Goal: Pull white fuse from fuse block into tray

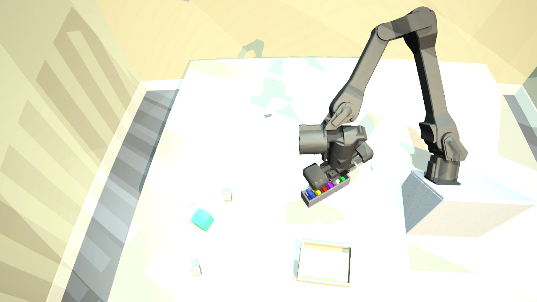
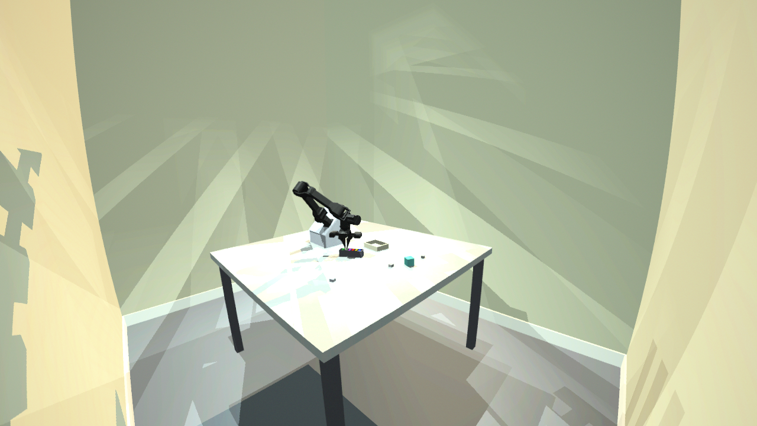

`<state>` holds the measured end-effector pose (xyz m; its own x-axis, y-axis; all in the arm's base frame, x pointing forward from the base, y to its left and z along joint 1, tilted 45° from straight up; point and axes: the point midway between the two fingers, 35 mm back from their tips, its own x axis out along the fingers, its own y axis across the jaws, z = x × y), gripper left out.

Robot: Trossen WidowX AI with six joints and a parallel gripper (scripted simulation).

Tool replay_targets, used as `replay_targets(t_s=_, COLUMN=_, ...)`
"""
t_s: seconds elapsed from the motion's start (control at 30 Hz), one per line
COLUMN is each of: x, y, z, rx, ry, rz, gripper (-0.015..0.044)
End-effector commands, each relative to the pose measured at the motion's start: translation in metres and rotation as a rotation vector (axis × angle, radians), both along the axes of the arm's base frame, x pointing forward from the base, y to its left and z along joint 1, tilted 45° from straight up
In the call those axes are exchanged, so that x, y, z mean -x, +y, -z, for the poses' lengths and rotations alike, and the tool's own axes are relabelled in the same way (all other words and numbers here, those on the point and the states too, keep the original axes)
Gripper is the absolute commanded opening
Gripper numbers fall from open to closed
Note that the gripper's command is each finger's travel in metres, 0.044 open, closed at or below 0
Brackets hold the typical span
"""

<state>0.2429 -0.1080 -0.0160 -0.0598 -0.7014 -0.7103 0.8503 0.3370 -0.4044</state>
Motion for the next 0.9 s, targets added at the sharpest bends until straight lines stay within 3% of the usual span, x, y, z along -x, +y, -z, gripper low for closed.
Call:
replay_targets(t_s=0.0, x=-0.0008, y=0.0016, z=-0.0018, rx=-0.002, ry=-0.007, rz=0.003, gripper=0.0000)
replay_targets(t_s=0.87, x=-0.0016, y=0.0106, z=-0.0106, rx=-0.002, ry=-0.005, rz=0.002, gripper=0.0000)
